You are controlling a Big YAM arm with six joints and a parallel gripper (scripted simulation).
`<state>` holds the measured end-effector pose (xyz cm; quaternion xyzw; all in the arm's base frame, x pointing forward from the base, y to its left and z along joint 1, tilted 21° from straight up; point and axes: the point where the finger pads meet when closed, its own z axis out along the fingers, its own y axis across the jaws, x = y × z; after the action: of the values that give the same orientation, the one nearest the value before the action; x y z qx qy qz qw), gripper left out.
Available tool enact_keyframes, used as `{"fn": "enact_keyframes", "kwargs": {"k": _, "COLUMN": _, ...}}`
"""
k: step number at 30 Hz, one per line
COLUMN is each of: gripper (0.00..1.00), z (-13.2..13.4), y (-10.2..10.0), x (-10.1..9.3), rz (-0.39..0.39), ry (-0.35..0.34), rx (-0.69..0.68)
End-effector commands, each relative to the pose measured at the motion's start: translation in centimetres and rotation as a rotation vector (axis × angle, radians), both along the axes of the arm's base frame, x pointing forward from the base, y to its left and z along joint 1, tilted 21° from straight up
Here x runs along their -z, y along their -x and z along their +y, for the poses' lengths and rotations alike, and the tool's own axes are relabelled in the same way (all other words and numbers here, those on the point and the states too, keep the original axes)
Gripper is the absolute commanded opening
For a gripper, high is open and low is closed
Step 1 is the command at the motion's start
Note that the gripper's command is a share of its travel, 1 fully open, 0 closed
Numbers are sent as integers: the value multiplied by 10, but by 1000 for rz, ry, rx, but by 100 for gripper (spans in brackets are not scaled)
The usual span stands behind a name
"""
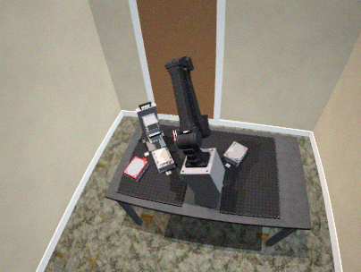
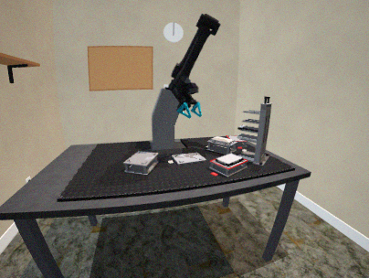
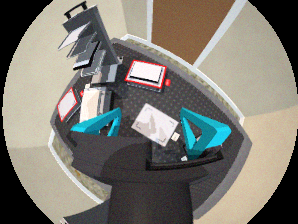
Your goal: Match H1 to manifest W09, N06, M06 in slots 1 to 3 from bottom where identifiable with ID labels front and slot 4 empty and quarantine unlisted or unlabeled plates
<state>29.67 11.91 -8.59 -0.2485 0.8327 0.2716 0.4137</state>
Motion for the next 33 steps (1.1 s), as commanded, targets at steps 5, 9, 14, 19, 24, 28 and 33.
{"fn": "enact_keyframes", "kwargs": {"k": 5, "gripper": 100, "z": 24, "y": 12, "x": -19, "rz": 0, "ry": -31, "rx": 2}}
{"fn": "enact_keyframes", "kwargs": {"k": 9, "gripper": 100, "z": 35, "y": 16, "x": -24, "rz": 1, "ry": -32, "rx": 2}}
{"fn": "enact_keyframes", "kwargs": {"k": 14, "gripper": 100, "z": 44, "y": 19, "x": -28, "rz": 1, "ry": -33, "rx": 2}}
{"fn": "enact_keyframes", "kwargs": {"k": 19, "gripper": 100, "z": 59, "y": 25, "x": -33, "rz": 2, "ry": -35, "rx": 2}}
{"fn": "enact_keyframes", "kwargs": {"k": 24, "gripper": 100, "z": 72, "y": 32, "x": -37, "rz": 12, "ry": -32, "rx": 3}}
{"fn": "enact_keyframes", "kwargs": {"k": 28, "gripper": 100, "z": 78, "y": 34, "x": -41, "rz": 3, "ry": -37, "rx": 3}}
{"fn": "enact_keyframes", "kwargs": {"k": 33, "gripper": 100, "z": 89, "y": 45, "x": -42, "rz": 21, "ry": -29, "rx": 3}}
